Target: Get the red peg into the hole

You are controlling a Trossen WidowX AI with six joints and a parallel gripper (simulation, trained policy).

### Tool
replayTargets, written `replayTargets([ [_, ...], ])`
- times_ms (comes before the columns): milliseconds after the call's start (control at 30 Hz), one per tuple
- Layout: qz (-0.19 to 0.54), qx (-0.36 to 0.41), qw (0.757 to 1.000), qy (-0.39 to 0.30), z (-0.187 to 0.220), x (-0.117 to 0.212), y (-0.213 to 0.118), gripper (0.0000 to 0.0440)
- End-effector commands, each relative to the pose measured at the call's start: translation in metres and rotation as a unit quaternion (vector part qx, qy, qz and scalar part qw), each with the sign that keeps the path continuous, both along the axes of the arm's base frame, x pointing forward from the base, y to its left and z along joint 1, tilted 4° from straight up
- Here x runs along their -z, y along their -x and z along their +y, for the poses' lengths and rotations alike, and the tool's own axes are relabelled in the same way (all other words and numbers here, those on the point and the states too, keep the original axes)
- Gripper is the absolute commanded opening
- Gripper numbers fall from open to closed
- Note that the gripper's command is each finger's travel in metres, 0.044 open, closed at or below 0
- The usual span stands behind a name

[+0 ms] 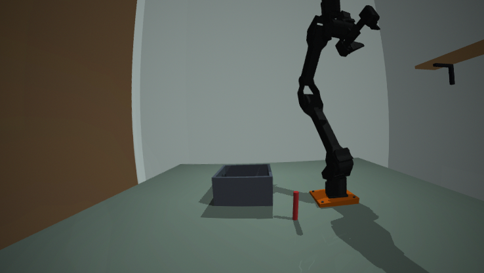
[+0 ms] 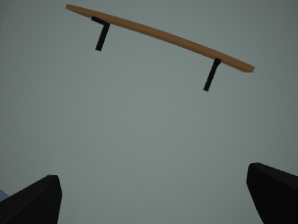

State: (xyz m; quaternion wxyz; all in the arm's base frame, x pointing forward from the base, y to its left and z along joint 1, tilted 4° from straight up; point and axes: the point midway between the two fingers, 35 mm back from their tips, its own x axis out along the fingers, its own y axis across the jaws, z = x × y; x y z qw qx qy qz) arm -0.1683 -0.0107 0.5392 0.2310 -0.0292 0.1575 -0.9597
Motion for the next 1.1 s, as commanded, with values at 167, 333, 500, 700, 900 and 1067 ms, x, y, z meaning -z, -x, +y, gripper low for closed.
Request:
replayTargets([
  [167,-0.027,0.088,0.995,0.046,0.021,0.002,0.002,0.044],
  [333,-0.047,0.156,0.982,0.095,0.042,0.005,0.003,0.044],
  [500,-0.061,0.222,0.962,0.146,0.064,0.01,0.001,0.044],
  [700,-0.069,0.299,0.929,0.208,0.091,0.015,-0.004,0.044],
  [900,-0.068,0.372,0.885,0.27,0.118,0.022,-0.014,0.044],
  [1067,-0.061,0.429,0.842,0.32,0.14,0.028,-0.025,0.044],
])
